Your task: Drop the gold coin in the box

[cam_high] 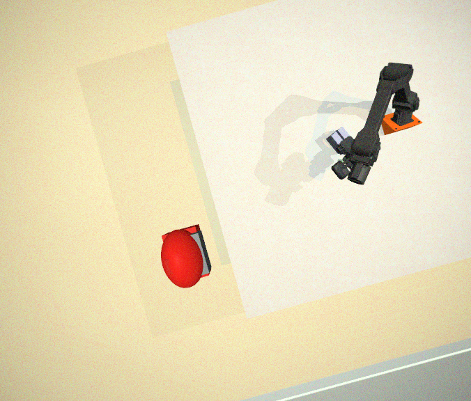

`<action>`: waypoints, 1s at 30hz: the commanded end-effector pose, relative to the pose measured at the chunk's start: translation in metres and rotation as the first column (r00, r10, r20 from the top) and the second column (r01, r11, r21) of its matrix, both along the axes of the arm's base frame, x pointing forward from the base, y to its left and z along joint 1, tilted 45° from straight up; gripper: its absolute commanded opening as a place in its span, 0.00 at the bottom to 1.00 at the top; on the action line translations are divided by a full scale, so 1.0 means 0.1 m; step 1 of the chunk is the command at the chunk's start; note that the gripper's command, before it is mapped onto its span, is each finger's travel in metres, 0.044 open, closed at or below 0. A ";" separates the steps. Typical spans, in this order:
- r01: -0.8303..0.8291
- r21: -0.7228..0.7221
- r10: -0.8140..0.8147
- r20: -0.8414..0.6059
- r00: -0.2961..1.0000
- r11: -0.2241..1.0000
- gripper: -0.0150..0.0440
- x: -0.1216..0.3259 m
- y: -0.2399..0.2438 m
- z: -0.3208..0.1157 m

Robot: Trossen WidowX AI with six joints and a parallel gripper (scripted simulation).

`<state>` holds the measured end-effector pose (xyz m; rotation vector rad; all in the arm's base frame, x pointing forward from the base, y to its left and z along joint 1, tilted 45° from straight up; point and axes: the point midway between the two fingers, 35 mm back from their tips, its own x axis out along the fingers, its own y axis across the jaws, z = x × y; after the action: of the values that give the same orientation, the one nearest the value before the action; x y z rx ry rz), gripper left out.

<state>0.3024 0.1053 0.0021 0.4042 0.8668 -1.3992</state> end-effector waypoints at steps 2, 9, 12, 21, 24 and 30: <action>-0.003 -0.009 0.003 -0.009 1.000 1.000 0.25 -0.04 -0.12 0.10; -0.003 -0.010 0.003 -0.010 1.000 1.000 0.25 -0.09 -0.24 0.22; -0.003 -0.011 0.003 -0.010 1.000 1.000 0.25 -0.11 -0.30 0.27; -0.003 -0.013 0.003 -0.011 1.000 1.000 0.25 -0.19 -0.46 0.42; -0.003 -0.013 0.002 -0.011 1.000 1.000 0.25 -0.21 -0.51 0.46; -0.002 -0.015 0.002 -0.012 1.000 1.000 0.25 -0.28 -0.61 0.55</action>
<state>0.2802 0.0523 0.0524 0.3970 0.8653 -1.4024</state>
